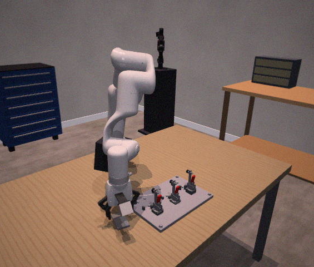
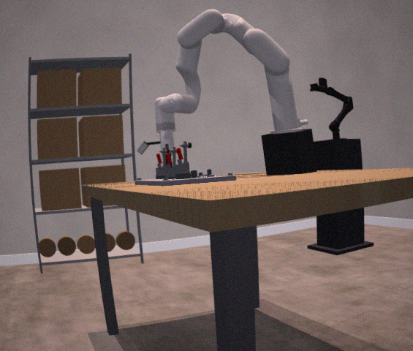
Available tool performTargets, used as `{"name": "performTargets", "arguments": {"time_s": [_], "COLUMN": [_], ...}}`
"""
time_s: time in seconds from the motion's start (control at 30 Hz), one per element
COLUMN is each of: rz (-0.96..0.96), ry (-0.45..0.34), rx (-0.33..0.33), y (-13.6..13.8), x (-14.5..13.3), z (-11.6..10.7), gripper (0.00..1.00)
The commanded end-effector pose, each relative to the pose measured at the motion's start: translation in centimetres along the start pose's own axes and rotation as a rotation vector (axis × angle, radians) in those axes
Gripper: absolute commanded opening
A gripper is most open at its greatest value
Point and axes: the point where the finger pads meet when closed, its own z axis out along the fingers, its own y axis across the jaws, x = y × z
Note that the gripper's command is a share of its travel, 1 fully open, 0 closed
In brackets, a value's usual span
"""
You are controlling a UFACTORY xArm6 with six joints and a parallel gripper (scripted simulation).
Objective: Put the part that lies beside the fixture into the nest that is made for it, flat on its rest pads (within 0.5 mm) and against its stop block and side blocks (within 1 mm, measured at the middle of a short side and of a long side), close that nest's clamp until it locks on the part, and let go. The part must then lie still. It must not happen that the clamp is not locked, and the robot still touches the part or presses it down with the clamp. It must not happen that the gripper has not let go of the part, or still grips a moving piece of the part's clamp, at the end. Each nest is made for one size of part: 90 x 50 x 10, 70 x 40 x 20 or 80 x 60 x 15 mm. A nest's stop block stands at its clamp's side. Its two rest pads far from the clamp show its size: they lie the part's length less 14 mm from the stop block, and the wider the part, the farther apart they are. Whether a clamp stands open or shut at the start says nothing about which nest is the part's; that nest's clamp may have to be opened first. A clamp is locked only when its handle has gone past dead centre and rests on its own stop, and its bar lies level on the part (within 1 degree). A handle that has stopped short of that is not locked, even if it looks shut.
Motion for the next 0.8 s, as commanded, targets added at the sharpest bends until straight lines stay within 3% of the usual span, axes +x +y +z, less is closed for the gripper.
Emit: {"name": "performTargets", "arguments": {"time_s": [0.0, 0.37, 0.77], "rz": [0.000, 0.000, 0.000], "ry": [0.004, 0.004, 0.004], "rx": [-0.001, -0.001, -0.001], "y": [0.0, 0.0, 0.0], "x": [0.2, 0.2, 0.2], "z": [0.5, 2.1, 2.3], "gripper": [1.00, 1.00, 1.00]}}
